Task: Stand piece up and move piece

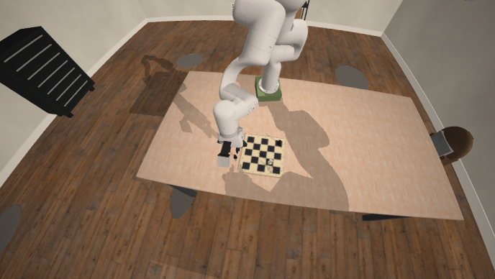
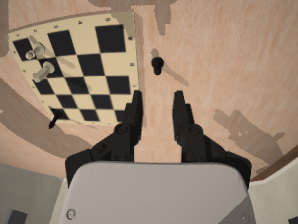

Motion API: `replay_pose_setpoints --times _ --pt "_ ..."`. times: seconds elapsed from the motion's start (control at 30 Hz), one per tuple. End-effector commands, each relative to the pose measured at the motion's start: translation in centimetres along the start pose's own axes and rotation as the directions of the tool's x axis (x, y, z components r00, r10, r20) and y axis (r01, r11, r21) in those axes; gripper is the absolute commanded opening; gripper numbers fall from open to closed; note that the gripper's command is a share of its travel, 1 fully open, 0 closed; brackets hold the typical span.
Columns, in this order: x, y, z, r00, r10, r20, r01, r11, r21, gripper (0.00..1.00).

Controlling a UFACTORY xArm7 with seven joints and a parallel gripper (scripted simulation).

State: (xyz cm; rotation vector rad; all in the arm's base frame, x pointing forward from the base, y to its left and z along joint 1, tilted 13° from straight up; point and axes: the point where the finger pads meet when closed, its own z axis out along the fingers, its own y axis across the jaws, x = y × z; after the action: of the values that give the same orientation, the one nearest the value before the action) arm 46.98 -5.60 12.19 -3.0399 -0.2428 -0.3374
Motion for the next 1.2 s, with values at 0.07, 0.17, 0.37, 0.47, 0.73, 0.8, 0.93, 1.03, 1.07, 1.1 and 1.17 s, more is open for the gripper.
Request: replay_pose_setpoints --times 0.07,0.17,0.37,0.47,0.73,0.8,0.93,1.03,1.07,1.1,1.17 --pt "0.15 0.03 -1.07 1.0 0.001 -0.003 -0.001 1.0 -0.004 0.34" --pt "0.15 0.03 -1.07 1.0 0.001 -0.003 -0.001 1.0 -0.004 1.0" --pt "0.15 0.03 -1.07 1.0 0.001 -0.003 -0.001 1.0 -0.004 1.0" --pt "0.15 0.03 -1.07 1.0 0.001 -0.003 -0.001 1.0 -0.004 1.0" --pt "0.15 0.03 -1.07 1.0 0.001 -0.003 -0.001 1.0 -0.004 1.0" --pt "0.15 0.03 -1.07 1.0 0.001 -0.003 -0.001 1.0 -0.004 1.0" --pt "0.15 0.03 -1.07 1.0 0.0 -0.003 0.0 1.0 -0.004 1.0" --pt "0.15 0.01 -1.07 1.0 -0.005 -0.002 0.005 1.0 -0.004 1.0" --pt "0.15 0.0 -1.07 1.0 -0.009 -0.002 0.009 1.0 -0.004 1.0" --pt "0.15 -0.02 -1.07 1.0 -0.014 -0.002 0.014 1.0 -0.004 1.0" --pt "0.16 -0.06 -1.06 1.0 -0.027 -0.002 0.027 1.0 -0.004 1.0"
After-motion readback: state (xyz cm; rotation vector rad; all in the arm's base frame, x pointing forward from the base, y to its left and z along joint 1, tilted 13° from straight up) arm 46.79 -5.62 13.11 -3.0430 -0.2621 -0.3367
